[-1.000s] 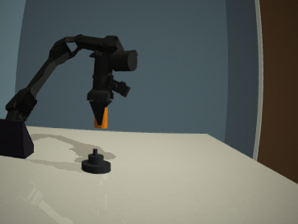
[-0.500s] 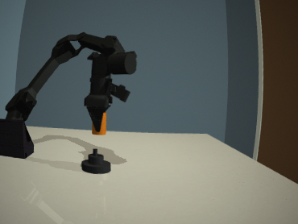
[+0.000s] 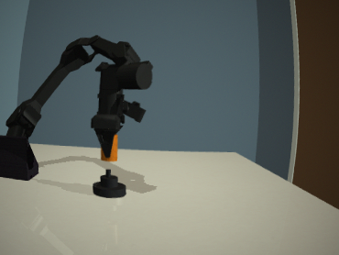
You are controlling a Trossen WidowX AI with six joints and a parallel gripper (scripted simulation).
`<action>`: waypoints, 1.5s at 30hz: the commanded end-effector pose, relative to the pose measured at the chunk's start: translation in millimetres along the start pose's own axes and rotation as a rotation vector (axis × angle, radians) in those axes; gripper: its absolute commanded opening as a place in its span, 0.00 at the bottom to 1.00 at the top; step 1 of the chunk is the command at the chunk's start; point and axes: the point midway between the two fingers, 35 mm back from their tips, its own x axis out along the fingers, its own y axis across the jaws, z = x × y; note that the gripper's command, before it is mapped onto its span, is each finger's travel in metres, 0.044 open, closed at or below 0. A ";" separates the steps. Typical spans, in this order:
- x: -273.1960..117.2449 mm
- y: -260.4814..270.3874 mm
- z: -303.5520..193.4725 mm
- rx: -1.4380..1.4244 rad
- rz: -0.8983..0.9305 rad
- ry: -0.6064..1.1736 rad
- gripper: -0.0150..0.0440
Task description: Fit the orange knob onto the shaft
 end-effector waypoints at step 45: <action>21.4 -1.9 1.4 -0.212 -0.001 0.001 0.25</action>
